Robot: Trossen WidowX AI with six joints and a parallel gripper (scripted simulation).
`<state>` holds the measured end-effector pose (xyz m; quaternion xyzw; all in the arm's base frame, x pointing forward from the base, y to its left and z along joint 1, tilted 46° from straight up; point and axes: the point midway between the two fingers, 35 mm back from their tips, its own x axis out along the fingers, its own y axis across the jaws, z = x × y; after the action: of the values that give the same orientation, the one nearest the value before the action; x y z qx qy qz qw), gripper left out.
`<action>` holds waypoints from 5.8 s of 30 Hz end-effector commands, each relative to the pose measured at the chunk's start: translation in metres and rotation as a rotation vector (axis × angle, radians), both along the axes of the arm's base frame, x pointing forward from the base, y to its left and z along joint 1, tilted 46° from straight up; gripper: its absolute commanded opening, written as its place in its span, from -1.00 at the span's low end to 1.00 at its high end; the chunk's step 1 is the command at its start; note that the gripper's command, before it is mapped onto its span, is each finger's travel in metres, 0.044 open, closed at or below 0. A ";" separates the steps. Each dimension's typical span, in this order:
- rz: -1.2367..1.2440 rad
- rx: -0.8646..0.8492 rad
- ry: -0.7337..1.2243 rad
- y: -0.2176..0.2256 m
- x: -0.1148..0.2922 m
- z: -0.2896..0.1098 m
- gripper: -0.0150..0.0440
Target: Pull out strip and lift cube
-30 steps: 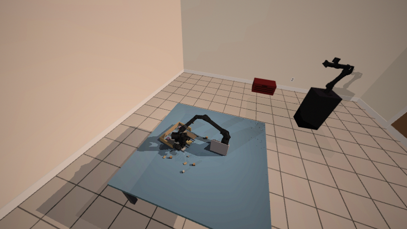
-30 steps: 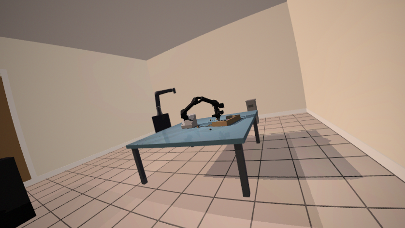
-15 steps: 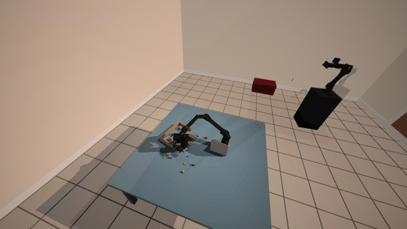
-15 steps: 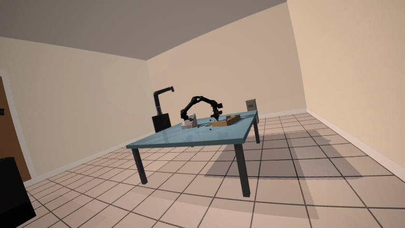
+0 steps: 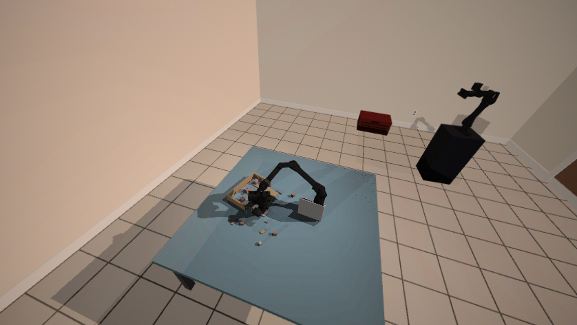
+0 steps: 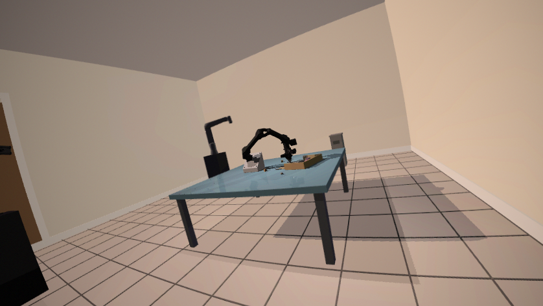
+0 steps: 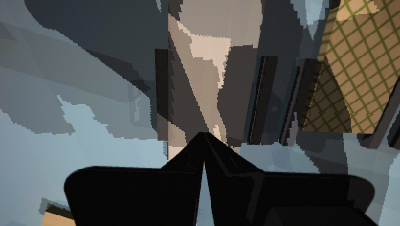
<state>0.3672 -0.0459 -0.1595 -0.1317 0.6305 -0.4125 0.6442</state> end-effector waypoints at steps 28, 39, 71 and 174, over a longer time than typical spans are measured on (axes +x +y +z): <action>-0.013 0.009 0.025 0.015 -0.050 -0.014 -0.49; -0.013 0.009 0.025 0.021 -0.064 -0.016 -0.49; -0.013 0.011 0.027 0.038 -0.107 -0.023 -0.49; -0.134 -0.016 -0.098 0.035 0.043 0.045 1.00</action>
<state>0.4002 -0.0044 -0.1171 -0.0701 0.6015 -0.4646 0.6461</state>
